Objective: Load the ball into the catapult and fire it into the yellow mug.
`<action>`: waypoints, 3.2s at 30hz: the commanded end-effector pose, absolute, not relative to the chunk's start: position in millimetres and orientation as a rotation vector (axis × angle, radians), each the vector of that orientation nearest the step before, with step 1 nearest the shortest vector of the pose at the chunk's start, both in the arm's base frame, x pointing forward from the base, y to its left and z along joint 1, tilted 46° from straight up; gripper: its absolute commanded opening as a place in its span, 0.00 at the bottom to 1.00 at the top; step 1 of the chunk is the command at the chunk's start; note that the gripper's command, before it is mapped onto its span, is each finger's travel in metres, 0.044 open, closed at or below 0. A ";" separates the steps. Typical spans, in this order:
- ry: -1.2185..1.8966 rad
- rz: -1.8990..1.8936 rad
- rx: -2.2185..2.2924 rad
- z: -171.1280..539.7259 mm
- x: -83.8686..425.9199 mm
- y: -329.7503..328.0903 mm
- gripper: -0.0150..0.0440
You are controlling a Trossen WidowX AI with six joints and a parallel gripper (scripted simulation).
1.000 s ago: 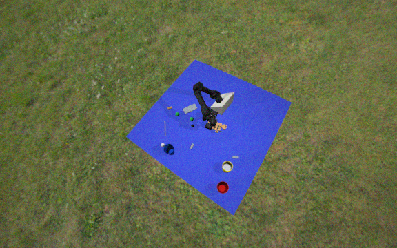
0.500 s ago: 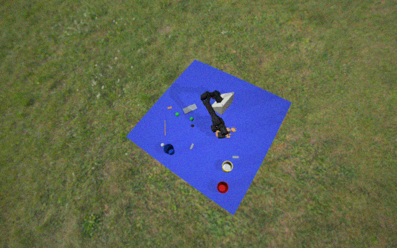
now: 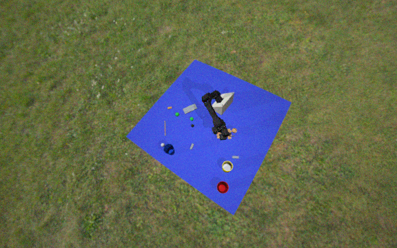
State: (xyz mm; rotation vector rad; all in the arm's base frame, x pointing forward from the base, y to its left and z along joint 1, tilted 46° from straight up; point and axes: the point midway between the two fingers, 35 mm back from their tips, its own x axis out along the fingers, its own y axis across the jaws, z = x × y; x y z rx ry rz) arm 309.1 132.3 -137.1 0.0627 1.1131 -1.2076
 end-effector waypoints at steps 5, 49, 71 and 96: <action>1.117 -1.197 0.067 -146.0 310.8 126.8 0.25; 1.125 -1.212 0.066 -94.7 313.8 177.1 1.00; 1.123 -1.191 0.060 -130.1 309.3 141.7 1.00; 1.122 -1.192 0.060 -156.9 307.6 114.6 1.00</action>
